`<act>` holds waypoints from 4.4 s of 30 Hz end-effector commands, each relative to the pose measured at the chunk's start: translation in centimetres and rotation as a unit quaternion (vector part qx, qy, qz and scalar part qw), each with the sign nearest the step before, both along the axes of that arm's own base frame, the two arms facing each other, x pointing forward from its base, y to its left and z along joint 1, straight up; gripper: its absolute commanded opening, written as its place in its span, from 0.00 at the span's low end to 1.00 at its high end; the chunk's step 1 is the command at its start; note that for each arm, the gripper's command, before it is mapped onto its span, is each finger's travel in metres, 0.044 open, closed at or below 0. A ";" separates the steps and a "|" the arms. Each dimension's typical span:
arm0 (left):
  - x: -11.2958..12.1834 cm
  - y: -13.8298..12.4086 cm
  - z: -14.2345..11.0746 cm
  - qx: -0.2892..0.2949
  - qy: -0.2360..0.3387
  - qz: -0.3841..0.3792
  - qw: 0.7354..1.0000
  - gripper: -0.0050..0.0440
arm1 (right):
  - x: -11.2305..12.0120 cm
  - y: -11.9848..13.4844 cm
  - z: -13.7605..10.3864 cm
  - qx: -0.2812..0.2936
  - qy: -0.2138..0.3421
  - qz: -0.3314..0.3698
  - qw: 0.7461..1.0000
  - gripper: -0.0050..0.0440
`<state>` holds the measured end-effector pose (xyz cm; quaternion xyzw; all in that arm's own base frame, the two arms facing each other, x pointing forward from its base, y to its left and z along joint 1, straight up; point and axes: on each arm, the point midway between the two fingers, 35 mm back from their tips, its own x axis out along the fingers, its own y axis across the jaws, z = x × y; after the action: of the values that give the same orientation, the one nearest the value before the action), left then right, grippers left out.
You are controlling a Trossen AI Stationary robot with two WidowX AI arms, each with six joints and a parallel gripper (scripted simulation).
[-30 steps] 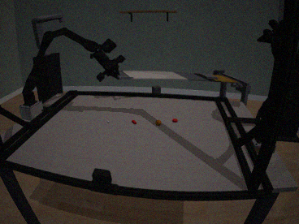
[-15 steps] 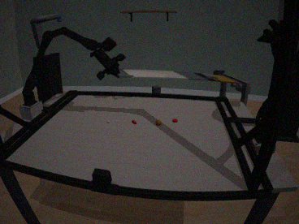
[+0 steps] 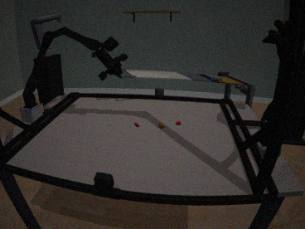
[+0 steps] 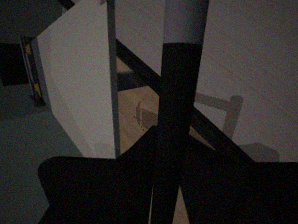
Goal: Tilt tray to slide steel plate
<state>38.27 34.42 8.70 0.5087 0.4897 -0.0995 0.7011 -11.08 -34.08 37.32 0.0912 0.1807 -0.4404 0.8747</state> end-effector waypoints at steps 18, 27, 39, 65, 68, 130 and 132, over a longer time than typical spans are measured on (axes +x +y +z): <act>0.3 0.3 2.9 0.017 -0.021 0.001 1.000 0.10 | 0.0 0.0 0.0 -0.001 0.000 0.001 1.000 1.00; 0.4 0.4 3.4 0.019 -0.024 0.001 1.000 0.10 | 0.0 0.0 0.0 -0.001 0.000 0.001 1.000 1.00; 0.4 0.4 3.4 0.020 -0.026 0.001 0.999 0.10 | 0.0 0.0 0.0 -0.001 0.000 0.001 1.000 1.00; 0.6 0.5 4.6 0.025 -0.032 0.001 0.999 0.10 | 0.0 0.0 0.0 -0.001 0.000 0.001 1.000 1.00; 0.6 0.5 4.6 0.026 -0.033 0.001 0.999 0.10 | 0.0 0.0 0.0 -0.001 0.000 0.001 1.000 1.00; 1.0 0.8 7.1 0.037 -0.049 0.001 0.998 0.10 | 0.0 0.0 0.0 -0.001 0.000 0.001 1.000 1.00; 1.0 0.8 7.1 0.038 -0.050 0.001 0.998 0.10 | 0.0 0.0 0.0 -0.001 0.000 0.001 1.000 1.00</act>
<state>38.86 34.85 13.07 0.5228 0.4749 -0.0789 0.7036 -11.08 -34.08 37.32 0.0912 0.1807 -0.4404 0.8747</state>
